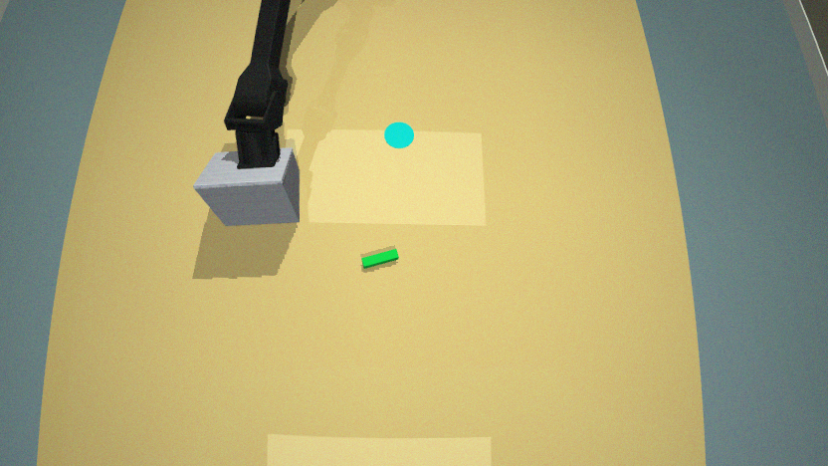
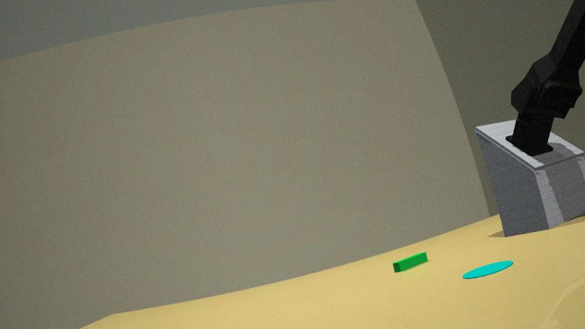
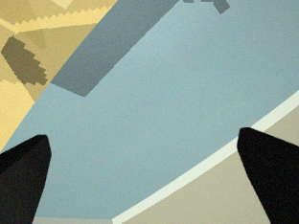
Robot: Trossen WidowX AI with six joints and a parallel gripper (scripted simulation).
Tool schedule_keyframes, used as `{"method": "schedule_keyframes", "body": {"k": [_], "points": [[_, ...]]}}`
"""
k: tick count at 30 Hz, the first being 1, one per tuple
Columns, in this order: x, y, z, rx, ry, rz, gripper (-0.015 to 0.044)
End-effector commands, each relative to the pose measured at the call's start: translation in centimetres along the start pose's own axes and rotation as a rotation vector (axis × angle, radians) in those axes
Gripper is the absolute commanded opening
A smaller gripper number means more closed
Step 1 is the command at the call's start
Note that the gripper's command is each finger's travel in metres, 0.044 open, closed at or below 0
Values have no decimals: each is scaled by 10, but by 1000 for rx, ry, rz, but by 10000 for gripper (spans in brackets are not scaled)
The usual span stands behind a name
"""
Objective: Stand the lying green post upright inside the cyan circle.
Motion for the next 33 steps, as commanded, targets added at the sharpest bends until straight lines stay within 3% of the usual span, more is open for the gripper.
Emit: {"method": "schedule_keyframes", "body": {"k": [1, 7, 20, 33], "points": [[0, 0, 2, 3, 3, -1, 374], [1, 6, 57, 102, 114, -29, 233], [12, -4, 191, 335, 414, -69, 233], [39, -45, 314, 550, 752, -68, 233]]}}
Point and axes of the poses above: the point midway between the two fingers, 35 mm back from their tips, its own y axis out along the fingers, its own z axis across the jaws, x = y × z, the point moved 3 cm from there along -y, back along the fingers, and after that the axes turned 12 degrees about -y, right-handed, at the moved point
